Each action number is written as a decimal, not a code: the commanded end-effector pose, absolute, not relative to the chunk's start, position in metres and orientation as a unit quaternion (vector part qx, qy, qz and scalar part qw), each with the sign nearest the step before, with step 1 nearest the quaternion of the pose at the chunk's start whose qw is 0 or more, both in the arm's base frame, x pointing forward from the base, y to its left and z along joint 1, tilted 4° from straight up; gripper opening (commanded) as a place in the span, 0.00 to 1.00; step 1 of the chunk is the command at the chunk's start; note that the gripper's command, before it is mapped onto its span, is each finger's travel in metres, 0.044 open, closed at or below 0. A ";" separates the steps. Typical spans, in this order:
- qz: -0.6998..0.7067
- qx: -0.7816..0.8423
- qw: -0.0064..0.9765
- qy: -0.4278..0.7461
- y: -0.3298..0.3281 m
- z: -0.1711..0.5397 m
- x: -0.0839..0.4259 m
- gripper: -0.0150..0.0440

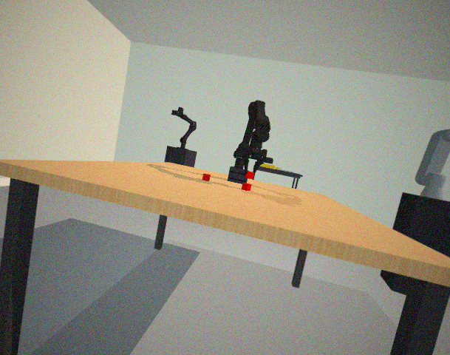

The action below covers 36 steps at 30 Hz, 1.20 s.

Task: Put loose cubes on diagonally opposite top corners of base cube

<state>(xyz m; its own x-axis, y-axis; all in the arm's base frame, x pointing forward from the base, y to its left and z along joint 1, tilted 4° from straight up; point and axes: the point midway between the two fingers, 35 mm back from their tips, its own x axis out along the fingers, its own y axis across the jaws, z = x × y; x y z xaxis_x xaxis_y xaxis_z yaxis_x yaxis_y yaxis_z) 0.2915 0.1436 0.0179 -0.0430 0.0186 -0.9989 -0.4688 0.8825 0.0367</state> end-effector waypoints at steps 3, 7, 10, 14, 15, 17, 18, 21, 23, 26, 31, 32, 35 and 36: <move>0.180 -0.156 0.674 0.699 0.146 0.008 0.292 0.43; 0.179 -0.155 0.675 0.699 0.146 -0.004 0.291 0.43; 0.178 -0.155 0.675 0.699 0.146 -0.008 0.291 0.43; 0.178 -0.155 0.675 0.699 0.146 -0.008 0.291 0.43; 0.178 -0.155 0.675 0.699 0.146 -0.008 0.291 0.43; 0.178 -0.155 0.675 0.699 0.146 -0.008 0.291 0.43; 0.178 -0.155 0.675 0.699 0.146 -0.008 0.291 0.43; 0.183 -0.159 0.673 0.698 0.146 -0.010 0.291 0.43; 0.184 -0.160 0.673 0.698 0.146 -0.010 0.291 0.43; 0.184 -0.160 0.673 0.698 0.146 -0.010 0.291 0.43; 0.184 -0.160 0.673 0.698 0.146 -0.010 0.291 0.43; 0.184 -0.160 0.673 0.698 0.146 -0.010 0.291 0.43; 0.184 -0.160 0.673 0.698 0.146 -0.010 0.291 0.48; 0.184 -0.160 0.673 0.698 0.146 -0.010 0.291 0.52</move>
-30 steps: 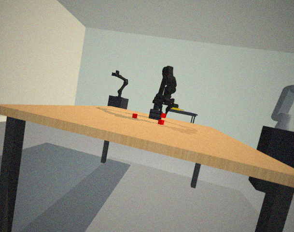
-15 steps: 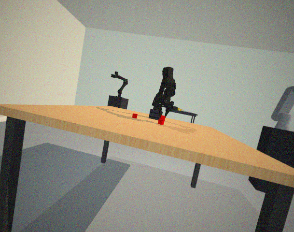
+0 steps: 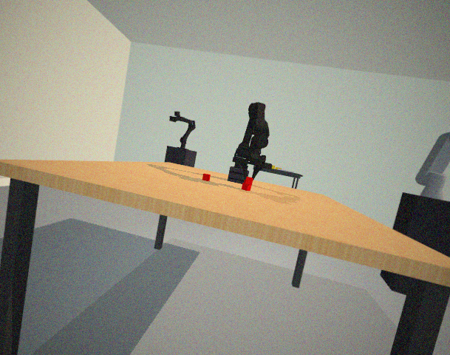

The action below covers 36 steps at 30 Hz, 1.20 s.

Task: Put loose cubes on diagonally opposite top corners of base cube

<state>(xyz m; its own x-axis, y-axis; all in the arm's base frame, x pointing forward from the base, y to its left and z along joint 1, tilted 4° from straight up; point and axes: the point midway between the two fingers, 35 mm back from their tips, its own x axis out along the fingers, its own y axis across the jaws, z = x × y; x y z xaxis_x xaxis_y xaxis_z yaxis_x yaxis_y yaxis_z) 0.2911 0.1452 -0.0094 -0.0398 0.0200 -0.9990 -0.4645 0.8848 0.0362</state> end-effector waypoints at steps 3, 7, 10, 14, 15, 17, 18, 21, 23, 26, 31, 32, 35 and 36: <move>0.184 -0.160 0.673 0.698 0.146 -0.010 0.291 0.60; 0.184 -0.160 0.673 0.698 0.146 -0.010 0.291 0.60; 0.180 -0.159 0.674 0.698 0.145 -0.001 0.292 0.60; 0.180 -0.159 0.674 0.698 0.145 0.002 0.292 0.60; 0.180 -0.159 0.674 0.698 0.145 0.002 0.292 0.60; 0.180 -0.159 0.674 0.698 0.145 0.004 0.292 0.60; 0.180 -0.159 0.674 0.698 0.145 0.005 0.292 0.60; 0.180 -0.159 0.674 0.698 0.145 0.008 0.292 0.60; 0.180 -0.159 0.674 0.698 0.145 0.010 0.292 0.60; 0.180 -0.159 0.674 0.698 0.145 0.012 0.292 0.60; 0.180 -0.159 0.674 0.698 0.145 0.017 0.292 0.60; 0.180 -0.159 0.674 0.698 0.145 0.018 0.292 0.60; 0.180 -0.159 0.674 0.698 0.145 0.021 0.293 0.60; 0.180 -0.159 0.674 0.698 0.145 0.021 0.293 0.60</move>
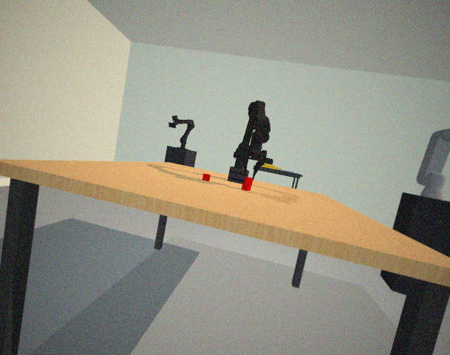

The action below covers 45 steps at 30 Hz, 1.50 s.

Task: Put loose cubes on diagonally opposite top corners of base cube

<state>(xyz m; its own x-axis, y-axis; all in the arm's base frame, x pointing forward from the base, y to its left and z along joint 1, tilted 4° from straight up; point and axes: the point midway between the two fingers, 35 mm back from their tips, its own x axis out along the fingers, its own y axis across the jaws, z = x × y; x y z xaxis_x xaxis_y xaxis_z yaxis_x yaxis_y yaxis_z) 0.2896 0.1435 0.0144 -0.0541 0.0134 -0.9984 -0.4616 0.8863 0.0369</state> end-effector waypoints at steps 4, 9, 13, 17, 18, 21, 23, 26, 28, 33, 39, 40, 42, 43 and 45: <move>0.180 -0.159 0.674 0.698 0.145 0.021 0.293 0.60; 0.163 -0.144 0.675 0.705 0.139 0.019 0.293 0.69; 0.072 -0.059 0.689 0.719 0.106 0.026 0.302 0.70; -0.024 0.032 0.692 0.721 0.071 0.032 0.307 0.70; -0.048 0.055 0.690 0.720 0.062 0.034 0.308 0.70; -0.119 0.122 0.682 0.711 0.036 0.038 0.308 0.70; -0.166 0.167 0.673 0.702 0.018 0.041 0.307 0.70; -0.235 0.232 0.653 0.681 -0.007 0.046 0.304 0.70; -0.280 0.274 0.636 0.664 -0.024 0.049 0.300 0.70; -0.387 0.374 0.582 0.609 -0.064 0.056 0.288 0.70; -0.454 0.437 0.536 0.561 -0.090 0.061 0.276 0.70; -0.454 0.437 0.536 0.561 -0.090 0.061 0.276 0.70; -0.454 0.437 0.536 0.561 -0.090 0.061 0.276 0.70; -0.454 0.437 0.536 0.561 -0.090 0.060 0.276 0.70; -0.454 0.437 0.536 0.561 -0.090 0.046 0.277 0.70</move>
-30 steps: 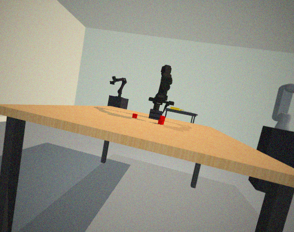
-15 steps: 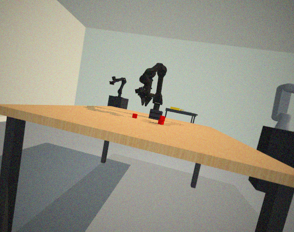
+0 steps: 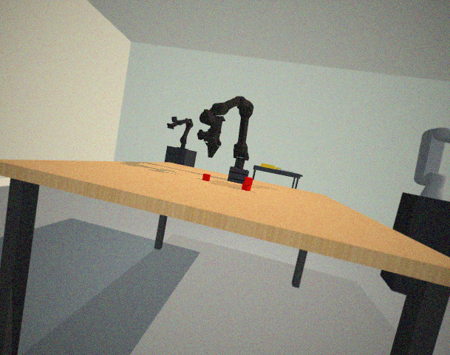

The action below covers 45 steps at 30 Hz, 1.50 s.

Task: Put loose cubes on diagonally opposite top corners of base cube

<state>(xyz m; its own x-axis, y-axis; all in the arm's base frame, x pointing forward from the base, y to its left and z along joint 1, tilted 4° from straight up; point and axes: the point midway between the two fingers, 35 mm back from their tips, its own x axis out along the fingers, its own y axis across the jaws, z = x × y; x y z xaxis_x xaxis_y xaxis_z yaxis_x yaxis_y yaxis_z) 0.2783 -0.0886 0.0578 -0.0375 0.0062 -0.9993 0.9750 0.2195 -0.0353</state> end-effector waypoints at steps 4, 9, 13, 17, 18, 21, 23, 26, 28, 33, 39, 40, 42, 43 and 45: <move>-0.454 0.437 0.536 0.561 -0.090 0.005 0.274 0.70; -0.454 0.437 0.536 0.561 -0.089 -0.002 0.273 0.70; -0.454 0.437 0.536 0.561 -0.089 -0.015 0.272 0.70; -0.454 0.437 0.536 0.561 -0.089 -0.016 0.272 0.70; -0.454 0.437 0.536 0.561 -0.089 -0.017 0.272 0.70; -0.454 0.437 0.536 0.561 -0.089 -0.022 0.272 0.70; -0.454 0.437 0.536 0.561 -0.089 -0.025 0.272 0.70; -0.454 0.437 0.536 0.561 -0.089 -0.030 0.272 0.70; -0.455 0.437 0.536 0.562 -0.089 -0.033 0.272 0.70; -0.455 0.437 0.536 0.562 -0.089 -0.041 0.271 0.70; -0.455 0.437 0.536 0.562 -0.089 -0.049 0.271 0.70; -0.455 0.437 0.536 0.562 -0.089 -0.049 0.271 0.66; -0.455 0.437 0.536 0.562 -0.089 -0.049 0.271 0.57; -0.455 0.437 0.536 0.562 -0.089 -0.049 0.271 0.53; -0.455 0.437 0.536 0.562 -0.089 -0.049 0.271 0.44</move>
<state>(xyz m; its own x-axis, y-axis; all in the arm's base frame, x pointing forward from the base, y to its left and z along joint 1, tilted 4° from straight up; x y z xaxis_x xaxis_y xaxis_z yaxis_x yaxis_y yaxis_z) 0.2716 -0.0885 -0.0473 -0.0399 0.0071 -0.9992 0.9770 0.2099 -0.0375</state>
